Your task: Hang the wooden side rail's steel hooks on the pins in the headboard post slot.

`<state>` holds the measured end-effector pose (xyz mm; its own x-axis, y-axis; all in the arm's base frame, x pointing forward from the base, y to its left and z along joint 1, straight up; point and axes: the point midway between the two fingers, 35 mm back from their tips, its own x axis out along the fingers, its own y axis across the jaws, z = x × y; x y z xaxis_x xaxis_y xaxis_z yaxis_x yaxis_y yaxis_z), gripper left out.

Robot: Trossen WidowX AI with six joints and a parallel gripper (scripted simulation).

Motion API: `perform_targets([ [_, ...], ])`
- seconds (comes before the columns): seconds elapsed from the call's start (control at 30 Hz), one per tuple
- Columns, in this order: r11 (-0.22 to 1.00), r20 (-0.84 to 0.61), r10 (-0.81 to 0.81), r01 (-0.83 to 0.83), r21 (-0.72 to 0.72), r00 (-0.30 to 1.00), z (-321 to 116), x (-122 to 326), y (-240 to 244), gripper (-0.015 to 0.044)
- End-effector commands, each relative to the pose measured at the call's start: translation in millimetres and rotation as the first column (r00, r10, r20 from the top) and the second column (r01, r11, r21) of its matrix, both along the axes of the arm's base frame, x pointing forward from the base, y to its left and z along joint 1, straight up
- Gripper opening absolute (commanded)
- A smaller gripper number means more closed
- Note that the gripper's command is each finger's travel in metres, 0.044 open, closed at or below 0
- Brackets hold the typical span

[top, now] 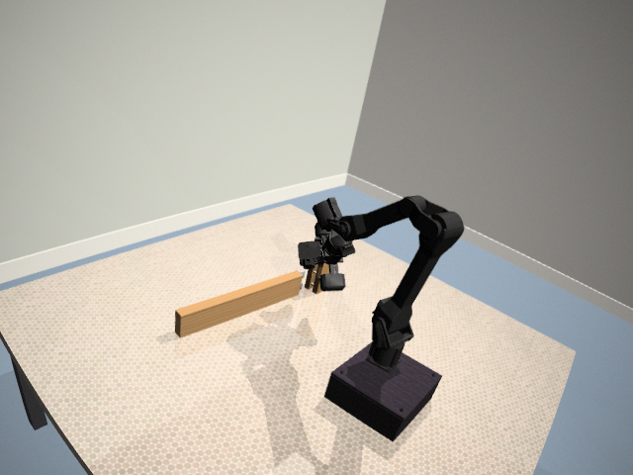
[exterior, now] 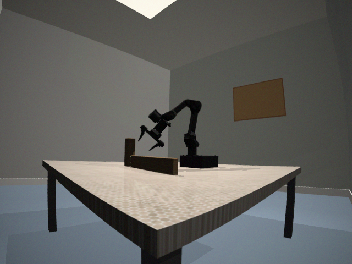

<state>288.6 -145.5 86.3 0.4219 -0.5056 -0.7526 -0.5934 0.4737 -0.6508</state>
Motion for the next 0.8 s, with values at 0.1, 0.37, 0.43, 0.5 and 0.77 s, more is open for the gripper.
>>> perform_targets([
  [0.1, 0.718, 0.351, -0.695, 0.579, 0.385, 0.628, -5.5, 2.7, 10.0, 0.0440],
  [0.37, 0.473, 0.404, -0.876, 0.625, 0.621, 0.262, -5.0, 4.0, 15.5, 0.0440],
  [0.43, 0.410, 0.399, -0.902, 0.609, 0.679, 0.163, -4.7, 4.3, 16.8, 0.0440],
  [0.5, 0.350, 0.387, -0.920, 0.582, 0.734, 0.065, -4.4, 4.6, 18.2, 0.0440],
  [0.77, 0.194, 0.311, -0.930, 0.460, 0.866, -0.194, -3.4, 5.2, 21.7, 0.0440],
])
